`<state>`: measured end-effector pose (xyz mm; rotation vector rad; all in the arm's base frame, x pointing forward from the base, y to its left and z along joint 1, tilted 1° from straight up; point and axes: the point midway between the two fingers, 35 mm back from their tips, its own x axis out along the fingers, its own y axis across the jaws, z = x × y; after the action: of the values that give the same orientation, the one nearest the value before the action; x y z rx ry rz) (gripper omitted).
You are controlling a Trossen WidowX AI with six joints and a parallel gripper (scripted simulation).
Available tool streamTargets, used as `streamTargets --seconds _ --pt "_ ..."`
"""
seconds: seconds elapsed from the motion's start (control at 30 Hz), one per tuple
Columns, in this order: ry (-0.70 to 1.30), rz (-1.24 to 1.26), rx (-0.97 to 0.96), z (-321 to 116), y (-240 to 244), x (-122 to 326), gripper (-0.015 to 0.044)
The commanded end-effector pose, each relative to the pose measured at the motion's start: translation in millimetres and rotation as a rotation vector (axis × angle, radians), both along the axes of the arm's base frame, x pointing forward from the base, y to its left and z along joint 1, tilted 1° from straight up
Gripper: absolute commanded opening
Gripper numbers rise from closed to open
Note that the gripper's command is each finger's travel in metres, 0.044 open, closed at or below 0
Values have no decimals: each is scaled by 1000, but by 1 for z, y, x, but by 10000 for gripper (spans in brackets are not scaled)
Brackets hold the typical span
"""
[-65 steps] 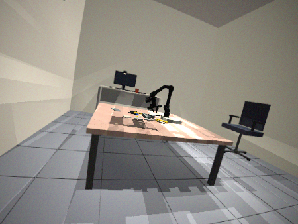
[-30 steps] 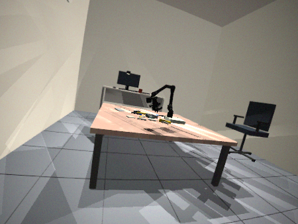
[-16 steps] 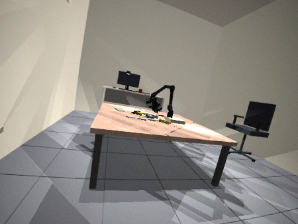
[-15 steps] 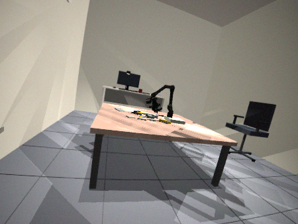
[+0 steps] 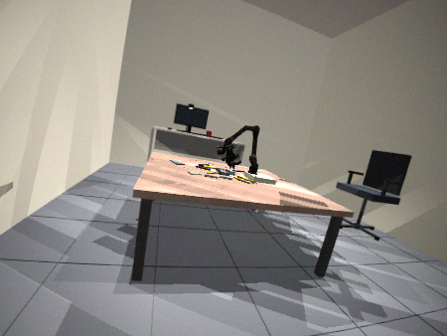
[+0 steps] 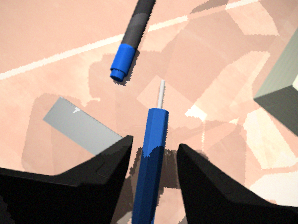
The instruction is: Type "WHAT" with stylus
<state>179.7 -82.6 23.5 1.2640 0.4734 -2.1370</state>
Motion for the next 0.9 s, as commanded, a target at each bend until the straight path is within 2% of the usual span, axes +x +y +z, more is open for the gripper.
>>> streamTargets --seconds 0.0,0.87 --pt "10 -2 -3 -5 0 -3 150" --pt "10 -2 -2 -24 0 -3 150"
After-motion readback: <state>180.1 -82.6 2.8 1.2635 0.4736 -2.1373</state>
